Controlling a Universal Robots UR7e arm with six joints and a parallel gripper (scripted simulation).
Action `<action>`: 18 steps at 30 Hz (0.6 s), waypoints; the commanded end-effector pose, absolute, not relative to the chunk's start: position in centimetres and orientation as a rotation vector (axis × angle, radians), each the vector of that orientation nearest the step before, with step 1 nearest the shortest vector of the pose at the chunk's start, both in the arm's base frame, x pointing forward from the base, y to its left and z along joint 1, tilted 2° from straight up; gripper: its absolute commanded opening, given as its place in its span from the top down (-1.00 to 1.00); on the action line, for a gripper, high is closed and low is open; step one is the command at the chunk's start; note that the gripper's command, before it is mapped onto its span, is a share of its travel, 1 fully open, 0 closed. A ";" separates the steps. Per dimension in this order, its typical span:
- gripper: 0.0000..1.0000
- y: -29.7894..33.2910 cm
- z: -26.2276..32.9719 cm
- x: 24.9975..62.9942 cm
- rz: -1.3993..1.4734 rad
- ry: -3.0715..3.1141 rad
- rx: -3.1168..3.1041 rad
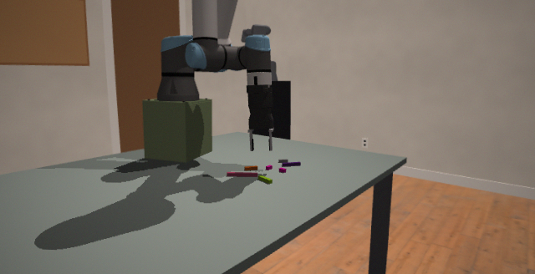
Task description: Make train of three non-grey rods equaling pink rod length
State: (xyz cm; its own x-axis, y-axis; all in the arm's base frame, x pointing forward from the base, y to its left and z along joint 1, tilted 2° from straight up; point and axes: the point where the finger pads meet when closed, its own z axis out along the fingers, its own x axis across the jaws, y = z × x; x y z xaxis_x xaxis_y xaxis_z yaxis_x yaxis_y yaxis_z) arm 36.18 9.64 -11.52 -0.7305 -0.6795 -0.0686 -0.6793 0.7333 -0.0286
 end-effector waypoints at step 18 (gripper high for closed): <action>-1.00 12.3 -11.6 33.4 0.004 2.787 -1.378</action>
State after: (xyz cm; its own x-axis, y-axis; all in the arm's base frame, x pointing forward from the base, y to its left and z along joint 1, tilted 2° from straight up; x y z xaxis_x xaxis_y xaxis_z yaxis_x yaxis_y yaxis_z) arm 33.39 12.29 -11.65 -0.6093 -0.7924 -0.0303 -0.7925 0.6098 -0.0119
